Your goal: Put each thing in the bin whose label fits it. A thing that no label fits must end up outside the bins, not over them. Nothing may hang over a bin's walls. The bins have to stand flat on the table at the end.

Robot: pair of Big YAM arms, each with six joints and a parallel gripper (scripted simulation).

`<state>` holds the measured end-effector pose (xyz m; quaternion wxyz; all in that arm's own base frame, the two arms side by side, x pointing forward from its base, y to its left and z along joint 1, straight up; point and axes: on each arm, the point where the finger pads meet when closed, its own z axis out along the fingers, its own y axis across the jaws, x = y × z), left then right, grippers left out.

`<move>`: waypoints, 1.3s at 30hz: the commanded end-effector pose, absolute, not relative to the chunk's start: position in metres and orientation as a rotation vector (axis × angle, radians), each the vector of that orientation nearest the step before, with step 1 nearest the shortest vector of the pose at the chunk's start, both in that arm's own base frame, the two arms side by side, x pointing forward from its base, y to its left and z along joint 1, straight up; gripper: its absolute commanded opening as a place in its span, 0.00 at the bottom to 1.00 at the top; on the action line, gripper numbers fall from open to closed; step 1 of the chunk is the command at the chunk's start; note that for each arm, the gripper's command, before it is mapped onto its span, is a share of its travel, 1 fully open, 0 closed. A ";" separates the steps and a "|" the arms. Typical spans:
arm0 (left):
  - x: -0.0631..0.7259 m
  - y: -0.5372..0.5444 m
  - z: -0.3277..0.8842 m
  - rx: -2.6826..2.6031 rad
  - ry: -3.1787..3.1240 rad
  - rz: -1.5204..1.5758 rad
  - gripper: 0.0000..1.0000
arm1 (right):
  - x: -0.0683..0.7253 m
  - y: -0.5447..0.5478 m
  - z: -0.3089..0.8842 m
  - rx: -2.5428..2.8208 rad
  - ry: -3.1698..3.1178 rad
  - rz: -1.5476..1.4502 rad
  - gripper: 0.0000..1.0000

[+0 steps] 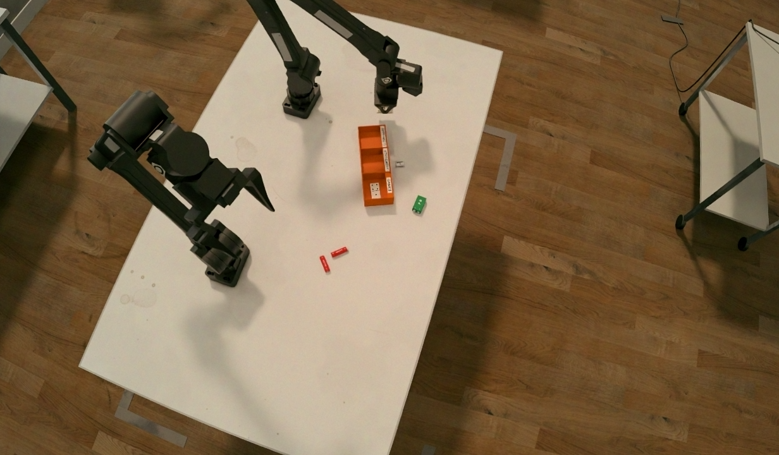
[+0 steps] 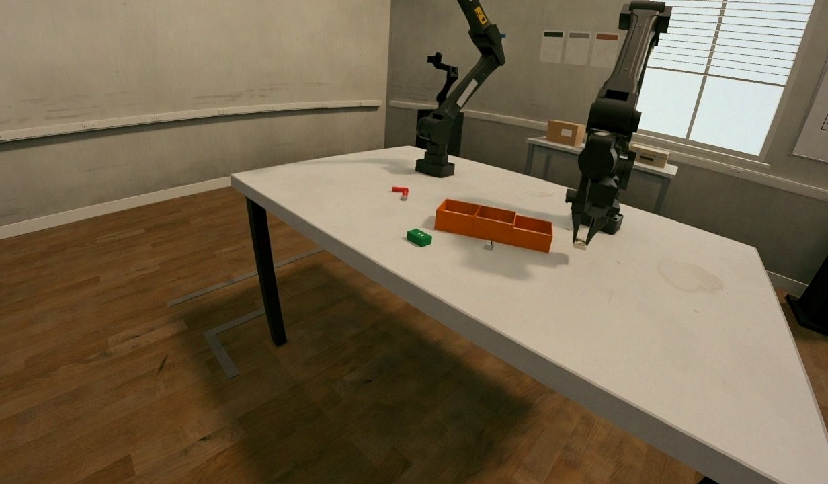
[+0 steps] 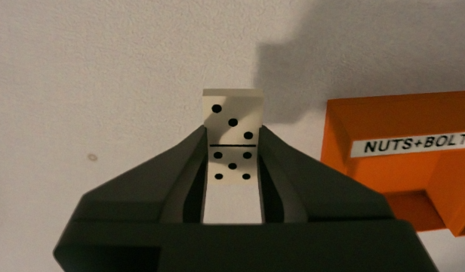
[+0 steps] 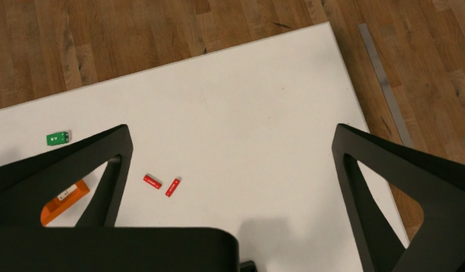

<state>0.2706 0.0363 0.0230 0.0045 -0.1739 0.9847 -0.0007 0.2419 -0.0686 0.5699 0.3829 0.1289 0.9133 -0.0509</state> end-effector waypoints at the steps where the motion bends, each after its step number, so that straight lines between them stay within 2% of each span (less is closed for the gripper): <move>1: 0.293 0.041 0.049 -0.568 3.033 -0.002 0.20 | 0.235 -0.063 0.603 0.295 2.239 -0.140 1.00; 36: 0.295 0.042 0.069 -0.569 3.040 -0.002 0.20 | 0.235 -0.063 0.603 0.295 2.239 -0.140 1.00; 39: 0.301 0.018 0.068 -0.545 3.042 -0.007 0.20 | 0.235 -0.063 0.603 0.295 2.239 -0.140 1.00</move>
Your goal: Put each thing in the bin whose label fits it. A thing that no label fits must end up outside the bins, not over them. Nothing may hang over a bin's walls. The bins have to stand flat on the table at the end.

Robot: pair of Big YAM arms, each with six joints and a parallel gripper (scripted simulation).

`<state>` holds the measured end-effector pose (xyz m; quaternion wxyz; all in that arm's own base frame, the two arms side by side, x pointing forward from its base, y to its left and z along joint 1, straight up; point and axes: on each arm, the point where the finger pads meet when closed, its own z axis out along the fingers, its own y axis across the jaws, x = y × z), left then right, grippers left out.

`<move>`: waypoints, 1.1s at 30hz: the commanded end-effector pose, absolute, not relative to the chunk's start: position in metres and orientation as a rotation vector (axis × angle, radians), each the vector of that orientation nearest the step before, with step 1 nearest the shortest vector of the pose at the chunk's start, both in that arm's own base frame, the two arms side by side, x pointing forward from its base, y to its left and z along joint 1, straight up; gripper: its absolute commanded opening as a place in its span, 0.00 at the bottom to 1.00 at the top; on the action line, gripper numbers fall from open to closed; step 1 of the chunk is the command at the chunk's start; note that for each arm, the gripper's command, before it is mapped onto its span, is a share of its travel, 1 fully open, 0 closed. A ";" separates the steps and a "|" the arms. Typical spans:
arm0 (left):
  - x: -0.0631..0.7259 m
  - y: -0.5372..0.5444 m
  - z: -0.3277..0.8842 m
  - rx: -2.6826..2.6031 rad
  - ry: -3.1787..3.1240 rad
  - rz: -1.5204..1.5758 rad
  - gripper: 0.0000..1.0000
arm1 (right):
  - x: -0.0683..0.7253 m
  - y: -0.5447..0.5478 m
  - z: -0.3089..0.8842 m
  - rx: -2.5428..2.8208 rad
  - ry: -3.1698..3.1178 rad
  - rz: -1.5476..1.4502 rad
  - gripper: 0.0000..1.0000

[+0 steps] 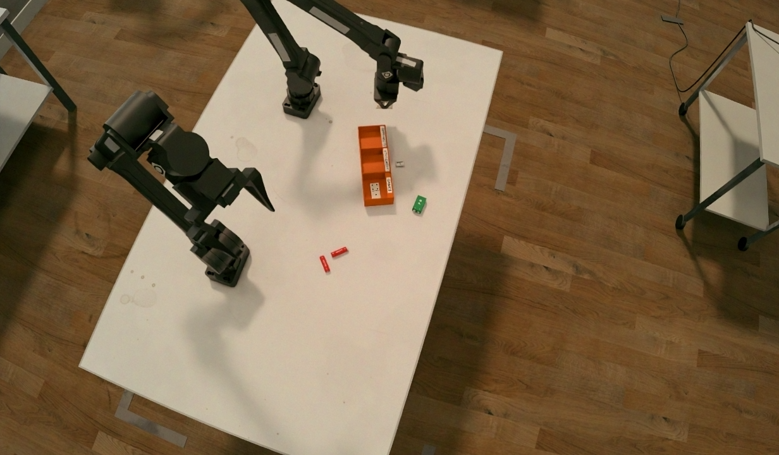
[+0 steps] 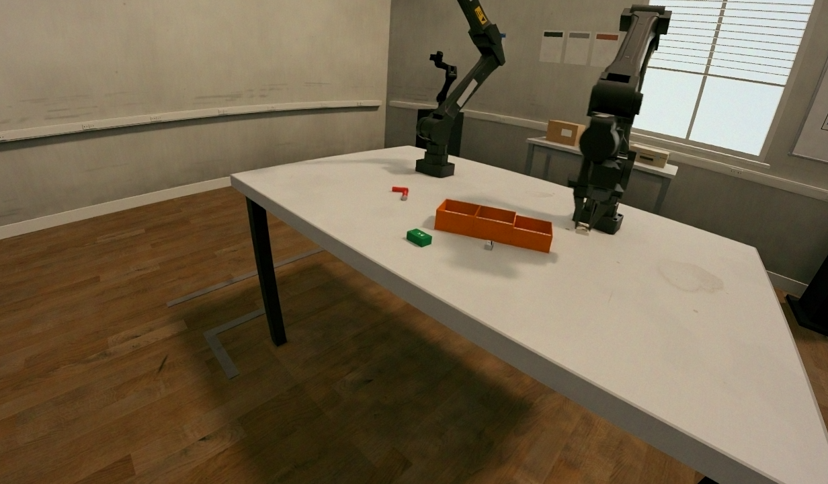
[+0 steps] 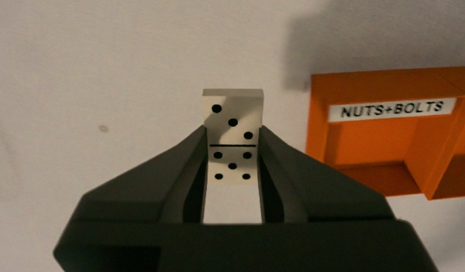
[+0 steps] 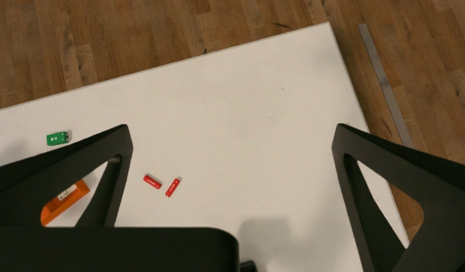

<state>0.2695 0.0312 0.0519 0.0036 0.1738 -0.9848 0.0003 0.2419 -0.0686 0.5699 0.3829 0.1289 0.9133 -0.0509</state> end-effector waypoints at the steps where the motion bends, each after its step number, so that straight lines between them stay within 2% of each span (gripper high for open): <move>1: 0.303 0.012 0.068 0.563 -3.145 0.010 0.20 | 0.235 -0.063 0.603 0.295 2.239 -0.140 1.00; 33: 0.336 -0.162 0.067 0.559 -3.122 0.029 0.20 | 0.235 -0.063 0.603 0.295 2.239 -0.140 1.00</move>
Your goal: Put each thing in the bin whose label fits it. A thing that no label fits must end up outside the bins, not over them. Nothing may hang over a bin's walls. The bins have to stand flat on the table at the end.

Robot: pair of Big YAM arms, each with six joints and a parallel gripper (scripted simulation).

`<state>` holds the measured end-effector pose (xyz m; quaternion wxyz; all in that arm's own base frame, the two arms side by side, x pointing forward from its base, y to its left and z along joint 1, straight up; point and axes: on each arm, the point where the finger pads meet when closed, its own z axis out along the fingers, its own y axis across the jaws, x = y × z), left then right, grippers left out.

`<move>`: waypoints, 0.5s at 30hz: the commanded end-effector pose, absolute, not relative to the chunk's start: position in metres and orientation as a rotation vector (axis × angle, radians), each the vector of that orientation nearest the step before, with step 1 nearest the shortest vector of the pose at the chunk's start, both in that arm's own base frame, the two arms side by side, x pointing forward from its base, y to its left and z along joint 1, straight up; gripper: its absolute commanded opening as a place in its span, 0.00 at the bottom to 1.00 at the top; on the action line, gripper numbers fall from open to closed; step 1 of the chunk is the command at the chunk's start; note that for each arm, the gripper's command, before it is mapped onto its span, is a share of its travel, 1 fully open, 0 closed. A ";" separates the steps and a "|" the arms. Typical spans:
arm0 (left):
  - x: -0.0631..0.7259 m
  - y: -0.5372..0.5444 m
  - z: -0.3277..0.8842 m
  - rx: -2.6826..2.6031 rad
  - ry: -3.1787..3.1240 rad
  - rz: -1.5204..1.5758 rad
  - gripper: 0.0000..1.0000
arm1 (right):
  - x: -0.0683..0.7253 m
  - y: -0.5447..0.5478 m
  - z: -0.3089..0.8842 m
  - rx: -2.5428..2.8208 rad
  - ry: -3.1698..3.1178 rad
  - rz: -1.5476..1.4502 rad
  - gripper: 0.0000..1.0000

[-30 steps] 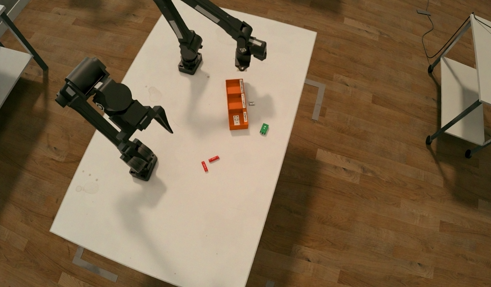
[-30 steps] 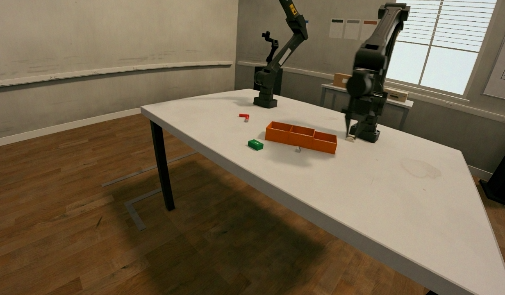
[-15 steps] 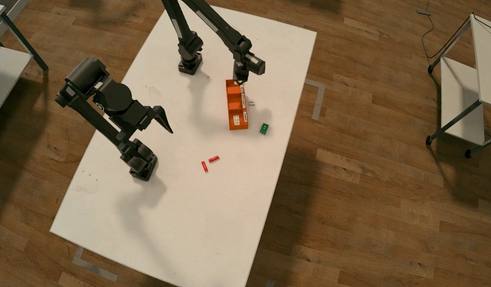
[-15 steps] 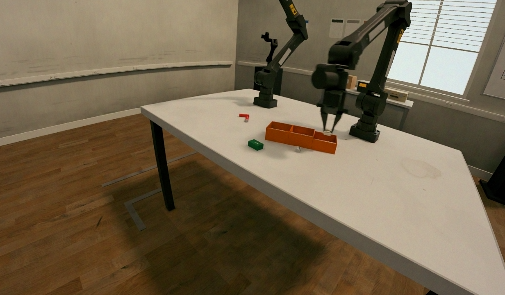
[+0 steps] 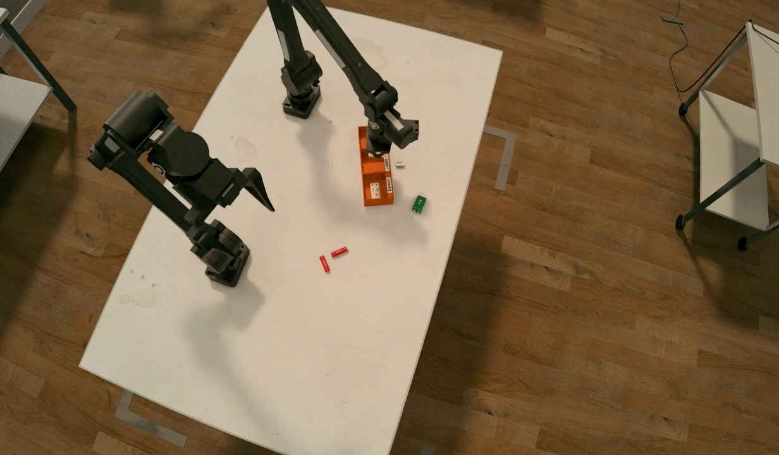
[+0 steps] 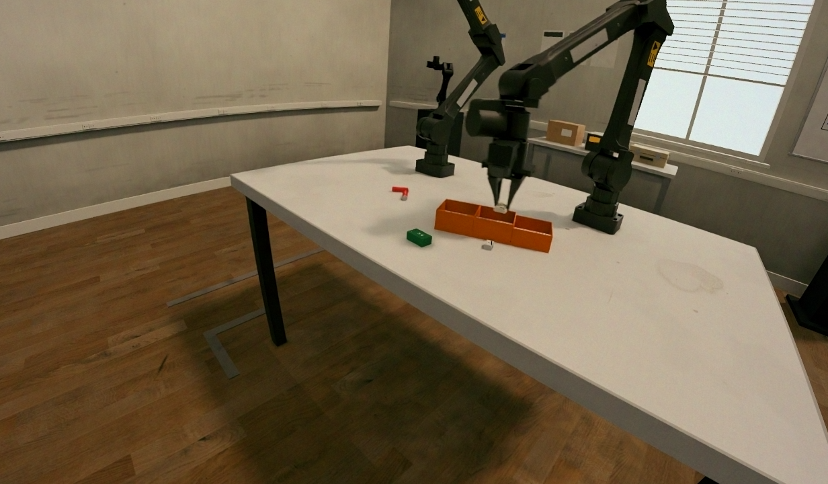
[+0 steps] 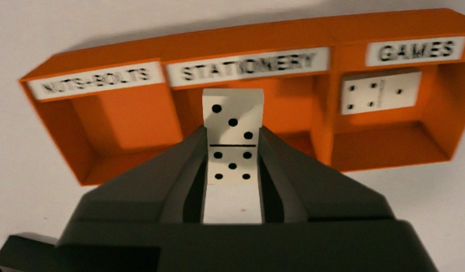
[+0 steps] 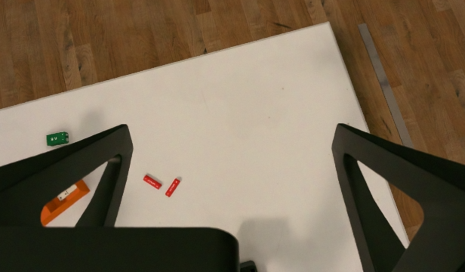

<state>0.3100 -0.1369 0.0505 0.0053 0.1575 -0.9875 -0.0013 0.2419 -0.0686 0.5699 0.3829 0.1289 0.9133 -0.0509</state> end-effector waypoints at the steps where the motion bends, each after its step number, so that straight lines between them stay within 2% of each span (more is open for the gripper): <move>1: 0.336 -0.168 0.067 0.481 -3.134 0.027 0.20 | 0.235 -0.063 0.603 0.295 2.239 -0.140 1.00; 5: 0.340 -0.193 0.066 0.149 -3.161 0.021 0.20 | 0.235 -0.063 0.603 0.295 2.239 -0.140 1.00; 15: 0.354 -0.244 0.066 -0.293 -3.149 0.016 0.20 | 0.235 -0.063 0.603 0.295 2.239 -0.140 1.00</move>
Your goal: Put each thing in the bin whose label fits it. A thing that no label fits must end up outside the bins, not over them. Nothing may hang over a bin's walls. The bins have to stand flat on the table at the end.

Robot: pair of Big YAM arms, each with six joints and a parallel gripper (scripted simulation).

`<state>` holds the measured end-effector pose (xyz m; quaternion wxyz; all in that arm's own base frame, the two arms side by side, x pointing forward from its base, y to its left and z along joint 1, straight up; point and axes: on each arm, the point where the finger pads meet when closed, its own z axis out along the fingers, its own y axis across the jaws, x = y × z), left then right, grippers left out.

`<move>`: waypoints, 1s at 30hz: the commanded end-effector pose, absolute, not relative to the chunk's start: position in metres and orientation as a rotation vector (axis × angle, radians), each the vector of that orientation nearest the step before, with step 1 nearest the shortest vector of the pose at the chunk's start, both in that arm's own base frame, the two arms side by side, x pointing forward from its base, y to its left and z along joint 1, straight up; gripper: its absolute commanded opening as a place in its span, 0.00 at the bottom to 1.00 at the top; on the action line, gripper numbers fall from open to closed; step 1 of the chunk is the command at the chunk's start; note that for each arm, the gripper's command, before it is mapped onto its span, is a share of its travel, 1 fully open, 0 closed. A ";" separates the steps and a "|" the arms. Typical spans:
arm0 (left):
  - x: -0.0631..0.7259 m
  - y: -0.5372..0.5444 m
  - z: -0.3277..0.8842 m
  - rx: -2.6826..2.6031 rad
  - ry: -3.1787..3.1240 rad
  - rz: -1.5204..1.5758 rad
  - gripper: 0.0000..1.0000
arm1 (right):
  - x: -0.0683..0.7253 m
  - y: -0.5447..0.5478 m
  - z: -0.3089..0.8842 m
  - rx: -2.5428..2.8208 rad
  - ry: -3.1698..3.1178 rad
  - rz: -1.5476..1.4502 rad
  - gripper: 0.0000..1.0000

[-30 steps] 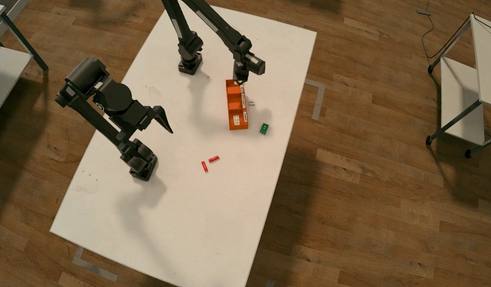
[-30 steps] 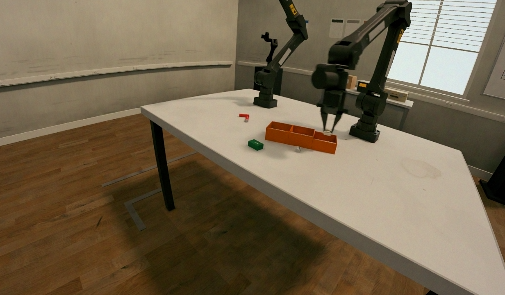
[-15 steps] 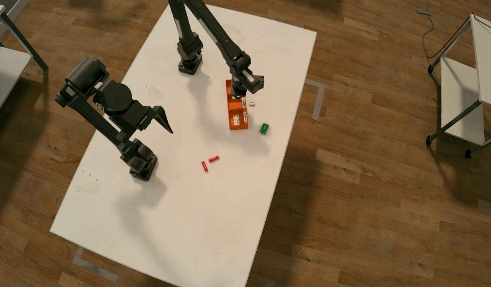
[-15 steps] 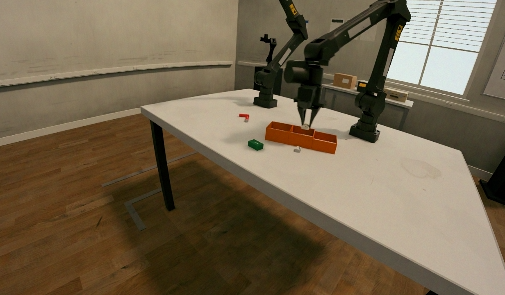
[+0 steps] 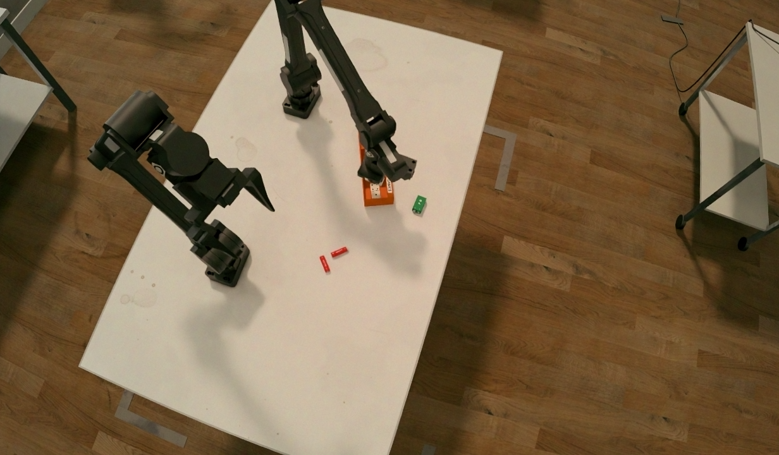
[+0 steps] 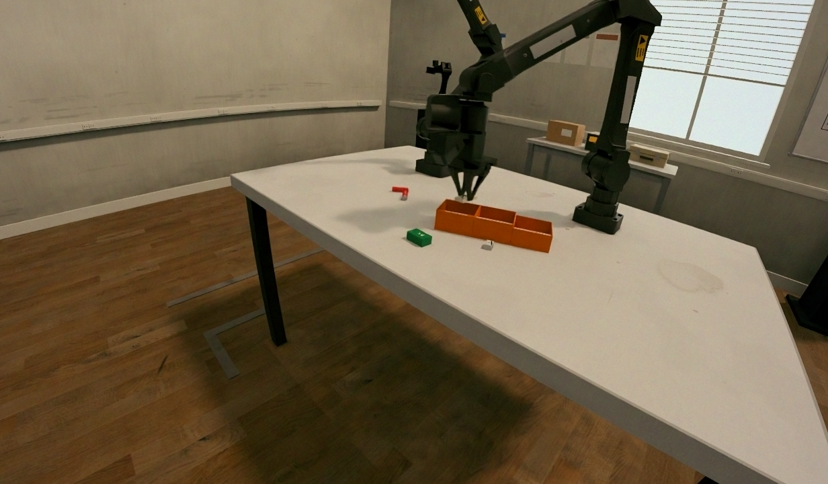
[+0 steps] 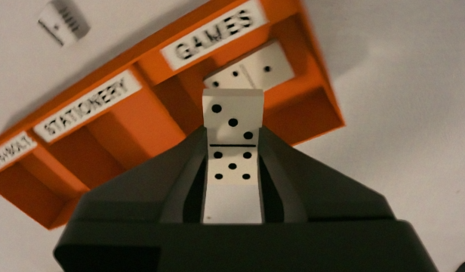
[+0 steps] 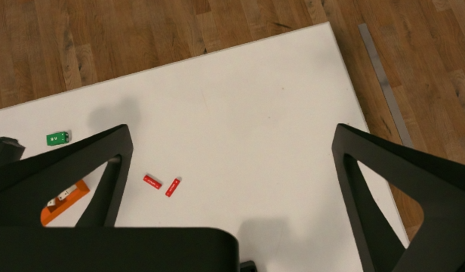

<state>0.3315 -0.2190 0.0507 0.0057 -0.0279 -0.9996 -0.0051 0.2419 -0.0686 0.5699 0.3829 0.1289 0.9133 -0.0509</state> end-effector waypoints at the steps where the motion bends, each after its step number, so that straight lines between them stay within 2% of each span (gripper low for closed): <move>1: 0.355 -0.247 0.066 -0.332 -3.146 0.015 0.20 | 0.235 -0.063 0.603 0.295 2.239 -0.140 1.00; 30: 0.339 -0.231 0.063 -1.372 -2.840 -0.009 0.20 | 0.235 -0.063 0.603 0.295 2.239 -0.140 1.00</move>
